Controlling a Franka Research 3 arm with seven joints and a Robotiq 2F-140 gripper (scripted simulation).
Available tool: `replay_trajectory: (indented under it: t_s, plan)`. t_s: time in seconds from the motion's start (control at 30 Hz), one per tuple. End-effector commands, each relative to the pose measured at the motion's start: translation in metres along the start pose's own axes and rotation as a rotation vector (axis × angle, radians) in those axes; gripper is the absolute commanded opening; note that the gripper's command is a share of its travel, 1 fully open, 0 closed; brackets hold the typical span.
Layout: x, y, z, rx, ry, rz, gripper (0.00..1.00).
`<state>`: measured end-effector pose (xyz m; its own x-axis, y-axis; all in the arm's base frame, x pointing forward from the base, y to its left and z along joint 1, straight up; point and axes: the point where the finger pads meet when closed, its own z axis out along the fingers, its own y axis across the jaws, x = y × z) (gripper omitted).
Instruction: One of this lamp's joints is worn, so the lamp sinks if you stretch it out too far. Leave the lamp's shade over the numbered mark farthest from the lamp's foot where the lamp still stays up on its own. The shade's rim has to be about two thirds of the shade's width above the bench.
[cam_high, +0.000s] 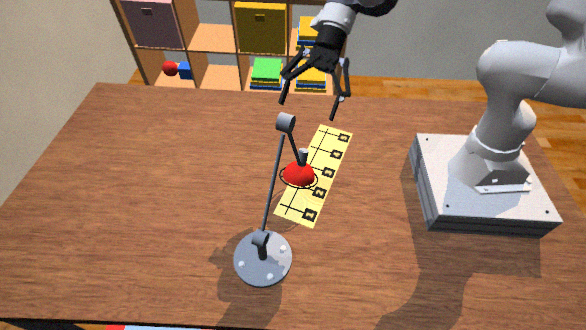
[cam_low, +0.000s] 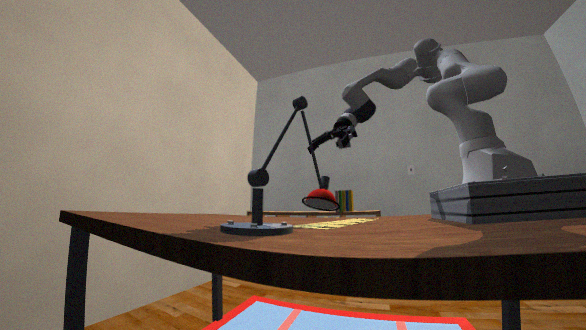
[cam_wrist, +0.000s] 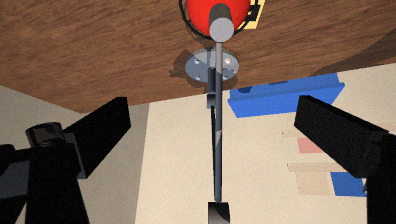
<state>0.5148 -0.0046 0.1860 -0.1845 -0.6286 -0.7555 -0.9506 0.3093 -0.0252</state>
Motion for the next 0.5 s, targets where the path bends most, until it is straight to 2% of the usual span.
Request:
replay_trajectory:
  t_s: [0.0, 0.47]
  plan:
    - [0.0004, -0.0026, 0.001, 0.008, 0.001, -0.001, 1.0]
    - [0.0003, -0.0009, 0.0007, 0.003, 0.001, 0.0, 1.0]
